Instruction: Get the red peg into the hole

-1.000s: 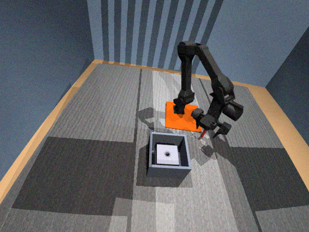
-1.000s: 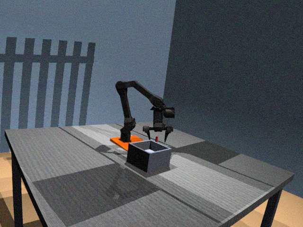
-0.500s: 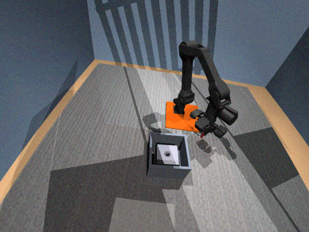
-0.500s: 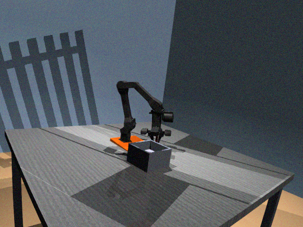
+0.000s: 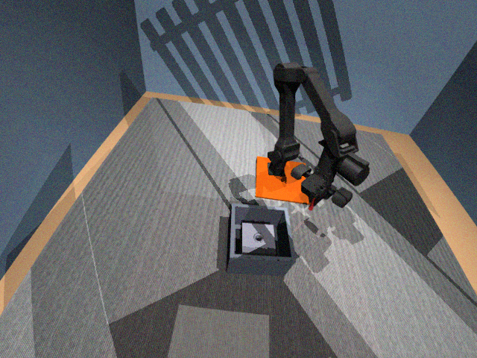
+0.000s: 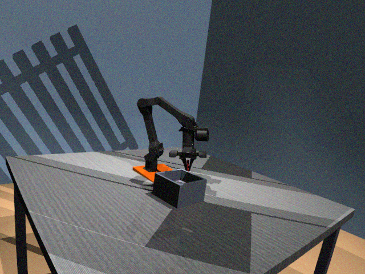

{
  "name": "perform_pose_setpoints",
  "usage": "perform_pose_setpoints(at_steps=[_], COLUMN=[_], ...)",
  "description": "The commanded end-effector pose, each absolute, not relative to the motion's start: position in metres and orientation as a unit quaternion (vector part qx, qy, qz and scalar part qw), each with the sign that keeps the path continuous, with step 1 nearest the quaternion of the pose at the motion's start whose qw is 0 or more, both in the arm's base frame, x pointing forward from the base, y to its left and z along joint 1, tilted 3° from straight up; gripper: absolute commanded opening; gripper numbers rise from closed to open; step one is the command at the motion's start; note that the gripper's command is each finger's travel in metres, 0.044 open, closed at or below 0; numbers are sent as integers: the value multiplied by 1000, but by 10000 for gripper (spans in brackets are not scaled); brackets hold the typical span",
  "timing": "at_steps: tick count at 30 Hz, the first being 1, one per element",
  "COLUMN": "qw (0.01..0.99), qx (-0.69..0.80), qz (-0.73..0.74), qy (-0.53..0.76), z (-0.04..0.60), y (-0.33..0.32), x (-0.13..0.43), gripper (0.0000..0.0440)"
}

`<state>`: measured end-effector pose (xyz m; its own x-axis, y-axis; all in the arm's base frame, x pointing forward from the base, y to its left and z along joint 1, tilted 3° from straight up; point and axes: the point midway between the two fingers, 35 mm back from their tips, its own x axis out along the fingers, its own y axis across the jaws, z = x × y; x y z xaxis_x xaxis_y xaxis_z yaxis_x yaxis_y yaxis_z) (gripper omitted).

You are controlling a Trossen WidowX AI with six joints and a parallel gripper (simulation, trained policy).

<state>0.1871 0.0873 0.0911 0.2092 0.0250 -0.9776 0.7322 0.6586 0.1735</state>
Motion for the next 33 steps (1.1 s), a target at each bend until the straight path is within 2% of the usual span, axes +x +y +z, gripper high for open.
perform_pose_setpoints(at_steps=[1,14,33], qw=[718,755,759], qx=[324,318,339], qz=[-246,-255,-315], qy=[565,514,458], z=[104,155,171], y=[81,47,-18], x=[192,219,259], gripper=[0,0,0])
